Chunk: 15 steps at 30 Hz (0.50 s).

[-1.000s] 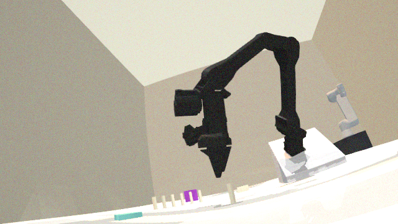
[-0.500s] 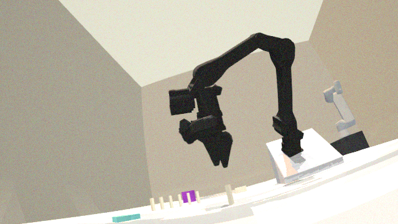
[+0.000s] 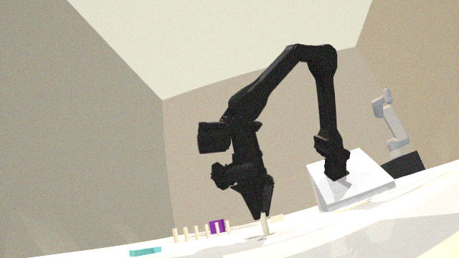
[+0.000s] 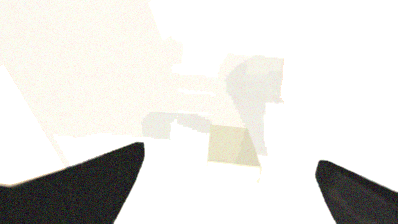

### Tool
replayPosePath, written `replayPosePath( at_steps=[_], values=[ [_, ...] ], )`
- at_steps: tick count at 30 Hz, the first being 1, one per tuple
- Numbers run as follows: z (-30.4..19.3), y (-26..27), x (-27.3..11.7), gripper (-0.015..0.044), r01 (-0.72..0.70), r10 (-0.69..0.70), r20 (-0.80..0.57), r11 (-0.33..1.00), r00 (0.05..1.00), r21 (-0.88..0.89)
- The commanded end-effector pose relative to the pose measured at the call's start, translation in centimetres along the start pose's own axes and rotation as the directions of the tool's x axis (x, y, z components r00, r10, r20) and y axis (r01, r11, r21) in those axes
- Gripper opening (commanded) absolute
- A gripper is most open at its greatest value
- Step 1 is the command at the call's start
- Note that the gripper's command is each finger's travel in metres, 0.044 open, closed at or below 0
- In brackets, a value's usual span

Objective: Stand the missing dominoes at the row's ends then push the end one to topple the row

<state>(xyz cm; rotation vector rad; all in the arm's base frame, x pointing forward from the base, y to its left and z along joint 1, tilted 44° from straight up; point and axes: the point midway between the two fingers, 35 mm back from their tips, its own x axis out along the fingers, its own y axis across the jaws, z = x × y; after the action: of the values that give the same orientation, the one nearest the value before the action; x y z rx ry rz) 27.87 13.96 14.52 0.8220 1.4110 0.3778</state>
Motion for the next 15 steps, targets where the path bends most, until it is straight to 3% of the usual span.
replayPosePath(
  at_steps=[1,6,15],
  values=[
    [-0.13,-0.14,0.88,0.044,0.004,-0.004,-0.004,1.0,1.0,0.005],
    [-0.17,-0.13,1.45,0.044,0.003,-0.003,-0.004,1.0,1.0,0.005],
    [-0.17,-0.13,1.45,0.0204,0.003,-0.003,-0.004,1.0,1.0,0.005]
  ],
)
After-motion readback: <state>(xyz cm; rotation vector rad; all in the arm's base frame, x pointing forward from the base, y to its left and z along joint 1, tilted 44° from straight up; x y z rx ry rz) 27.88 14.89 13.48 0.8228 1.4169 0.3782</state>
